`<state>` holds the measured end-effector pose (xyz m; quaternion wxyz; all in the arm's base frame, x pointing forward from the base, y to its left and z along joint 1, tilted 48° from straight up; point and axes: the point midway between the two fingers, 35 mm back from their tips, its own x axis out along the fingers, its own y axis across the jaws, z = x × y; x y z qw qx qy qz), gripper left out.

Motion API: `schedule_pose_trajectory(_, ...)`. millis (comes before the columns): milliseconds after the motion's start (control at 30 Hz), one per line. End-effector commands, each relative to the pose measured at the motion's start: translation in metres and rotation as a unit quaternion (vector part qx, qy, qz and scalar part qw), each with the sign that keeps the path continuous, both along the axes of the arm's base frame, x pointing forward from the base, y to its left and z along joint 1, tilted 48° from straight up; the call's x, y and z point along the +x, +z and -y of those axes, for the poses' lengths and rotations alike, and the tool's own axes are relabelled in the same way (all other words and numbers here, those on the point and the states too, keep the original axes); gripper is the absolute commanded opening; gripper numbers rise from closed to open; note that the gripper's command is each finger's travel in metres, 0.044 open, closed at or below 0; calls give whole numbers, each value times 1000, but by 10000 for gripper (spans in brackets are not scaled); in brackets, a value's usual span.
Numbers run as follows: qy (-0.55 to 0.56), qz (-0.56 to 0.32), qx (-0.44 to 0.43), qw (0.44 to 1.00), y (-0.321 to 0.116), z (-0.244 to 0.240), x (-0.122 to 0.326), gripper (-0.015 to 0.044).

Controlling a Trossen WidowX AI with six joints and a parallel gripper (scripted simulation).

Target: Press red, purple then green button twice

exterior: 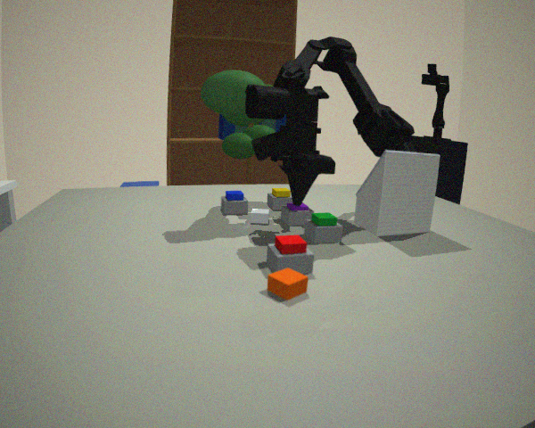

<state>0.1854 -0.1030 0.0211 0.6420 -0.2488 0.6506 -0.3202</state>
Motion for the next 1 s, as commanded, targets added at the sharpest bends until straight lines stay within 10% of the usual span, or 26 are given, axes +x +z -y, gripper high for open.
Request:
schedule_pose_trajectory(0, 0, -4, -3, 1000, 0, 1, -2, 20)
schedule_pose_trajectory(967, 1, -4, 3, 1000, 48, -84, 7, 20)
